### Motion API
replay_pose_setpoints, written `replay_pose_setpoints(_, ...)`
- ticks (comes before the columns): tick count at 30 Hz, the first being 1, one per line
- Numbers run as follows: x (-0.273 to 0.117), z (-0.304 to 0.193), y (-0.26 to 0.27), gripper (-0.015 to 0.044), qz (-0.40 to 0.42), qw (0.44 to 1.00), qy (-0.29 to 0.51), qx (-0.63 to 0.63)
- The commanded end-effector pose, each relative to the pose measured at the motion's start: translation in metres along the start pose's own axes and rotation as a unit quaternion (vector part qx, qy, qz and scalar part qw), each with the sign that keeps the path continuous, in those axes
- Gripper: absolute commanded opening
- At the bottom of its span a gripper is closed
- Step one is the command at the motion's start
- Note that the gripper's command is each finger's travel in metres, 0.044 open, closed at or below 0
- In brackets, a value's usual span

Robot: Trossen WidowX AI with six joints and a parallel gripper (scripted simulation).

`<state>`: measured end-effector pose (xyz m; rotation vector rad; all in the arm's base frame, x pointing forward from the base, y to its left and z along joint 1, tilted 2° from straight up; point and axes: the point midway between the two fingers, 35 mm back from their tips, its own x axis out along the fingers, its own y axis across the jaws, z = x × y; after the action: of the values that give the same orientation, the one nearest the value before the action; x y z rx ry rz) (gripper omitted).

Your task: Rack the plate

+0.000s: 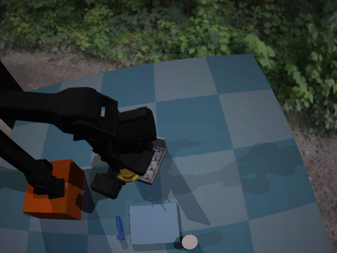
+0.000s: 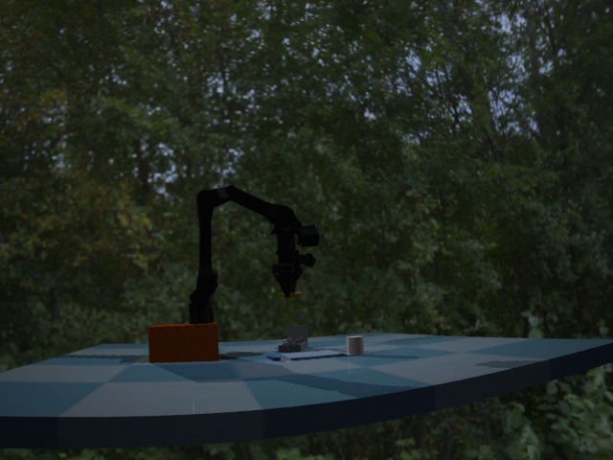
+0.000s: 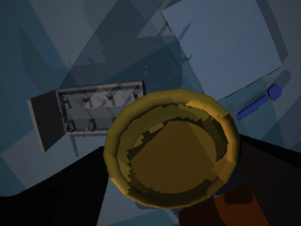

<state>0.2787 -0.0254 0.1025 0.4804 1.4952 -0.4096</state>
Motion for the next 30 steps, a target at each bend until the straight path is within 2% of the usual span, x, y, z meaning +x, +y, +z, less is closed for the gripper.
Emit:
replay_pose_setpoints(1, 0.017, 0.009, 0.007, 0.0, 0.03, 1.0, -0.001, -0.008)
replay_pose_setpoints(16, 0.07, 0.05, 0.037, 0.0, 0.176, 0.981, -0.052, -0.061)
replay_pose_setpoints(30, 0.104, 0.074, 0.052, 0.0, 0.294, 0.939, -0.121, -0.128)
